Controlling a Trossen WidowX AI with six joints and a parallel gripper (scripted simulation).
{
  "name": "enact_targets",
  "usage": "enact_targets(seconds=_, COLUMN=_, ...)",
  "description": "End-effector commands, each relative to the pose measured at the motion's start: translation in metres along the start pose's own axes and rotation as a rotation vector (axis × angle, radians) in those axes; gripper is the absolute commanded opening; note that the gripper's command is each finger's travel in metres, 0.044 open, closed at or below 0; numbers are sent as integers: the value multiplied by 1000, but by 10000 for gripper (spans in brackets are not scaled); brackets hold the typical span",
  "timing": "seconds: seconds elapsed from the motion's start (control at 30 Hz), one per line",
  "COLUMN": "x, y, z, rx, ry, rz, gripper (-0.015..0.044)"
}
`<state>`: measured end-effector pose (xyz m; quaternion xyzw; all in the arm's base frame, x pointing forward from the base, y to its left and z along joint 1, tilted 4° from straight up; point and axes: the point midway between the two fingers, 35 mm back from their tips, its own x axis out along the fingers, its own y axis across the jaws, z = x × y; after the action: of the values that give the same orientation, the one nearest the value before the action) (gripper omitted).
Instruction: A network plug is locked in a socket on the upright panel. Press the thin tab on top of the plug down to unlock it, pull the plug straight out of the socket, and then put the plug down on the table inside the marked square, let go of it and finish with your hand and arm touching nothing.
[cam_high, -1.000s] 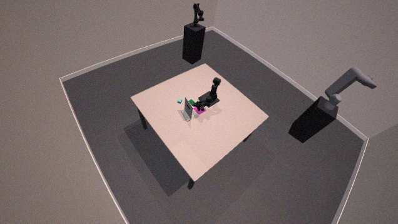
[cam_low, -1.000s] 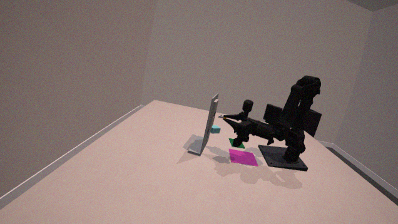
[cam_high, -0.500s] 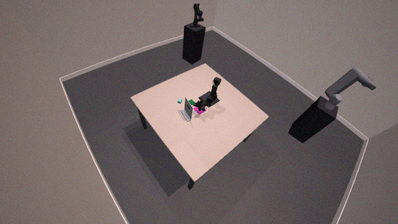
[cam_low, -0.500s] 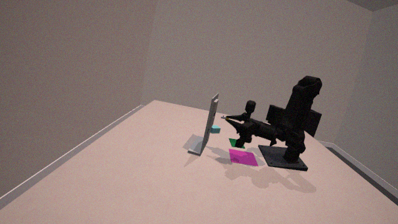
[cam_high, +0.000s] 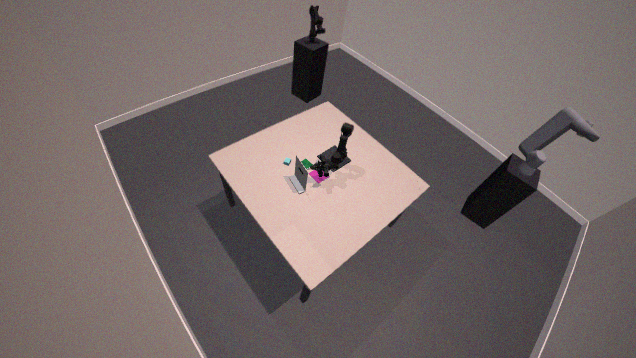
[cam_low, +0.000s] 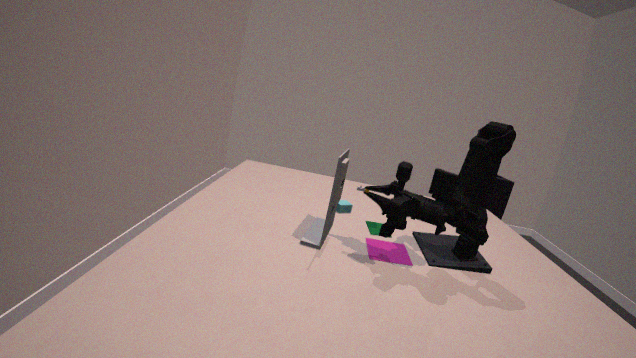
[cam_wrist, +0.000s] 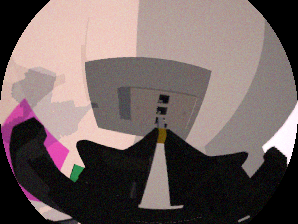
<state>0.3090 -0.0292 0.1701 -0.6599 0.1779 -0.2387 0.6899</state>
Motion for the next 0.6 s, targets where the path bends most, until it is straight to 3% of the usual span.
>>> enact_targets(seconds=0.0, x=-4, y=1, z=-2, rx=-7, ry=3, rz=2, gripper=0)
enact_targets(seconds=0.57, x=-14, y=1, z=-2, rx=-7, ry=3, rz=3, gripper=0)
